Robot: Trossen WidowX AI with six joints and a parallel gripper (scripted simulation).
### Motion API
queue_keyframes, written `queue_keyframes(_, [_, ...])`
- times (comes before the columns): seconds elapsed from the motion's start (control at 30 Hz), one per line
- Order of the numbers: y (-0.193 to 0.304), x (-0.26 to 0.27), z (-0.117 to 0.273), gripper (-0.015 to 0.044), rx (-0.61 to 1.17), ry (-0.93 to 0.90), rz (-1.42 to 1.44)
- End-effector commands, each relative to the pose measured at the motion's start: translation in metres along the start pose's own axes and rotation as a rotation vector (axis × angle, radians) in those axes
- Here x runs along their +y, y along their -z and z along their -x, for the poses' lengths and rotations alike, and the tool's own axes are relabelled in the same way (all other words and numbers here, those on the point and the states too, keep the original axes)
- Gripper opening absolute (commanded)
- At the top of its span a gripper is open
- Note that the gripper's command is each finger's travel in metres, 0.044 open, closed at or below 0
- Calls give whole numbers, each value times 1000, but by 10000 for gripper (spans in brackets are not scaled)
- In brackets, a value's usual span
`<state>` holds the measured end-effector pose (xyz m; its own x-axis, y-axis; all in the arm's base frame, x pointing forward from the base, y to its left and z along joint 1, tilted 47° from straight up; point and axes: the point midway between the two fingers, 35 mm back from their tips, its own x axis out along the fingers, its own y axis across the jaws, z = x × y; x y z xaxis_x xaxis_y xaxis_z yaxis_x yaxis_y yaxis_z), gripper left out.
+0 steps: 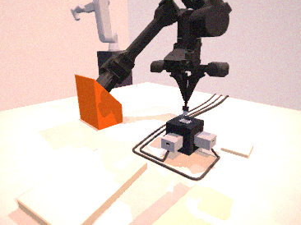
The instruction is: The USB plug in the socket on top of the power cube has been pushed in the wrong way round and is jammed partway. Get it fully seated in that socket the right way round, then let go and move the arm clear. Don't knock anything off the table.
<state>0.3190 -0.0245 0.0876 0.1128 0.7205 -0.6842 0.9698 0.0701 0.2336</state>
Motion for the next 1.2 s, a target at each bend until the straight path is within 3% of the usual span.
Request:
queue_keyframes(0.0, [0, 0, -1, 0, 0, 1, -89])
queue_keyframes(1.17, [1, 0, -2, 0, 9, -2, -131])
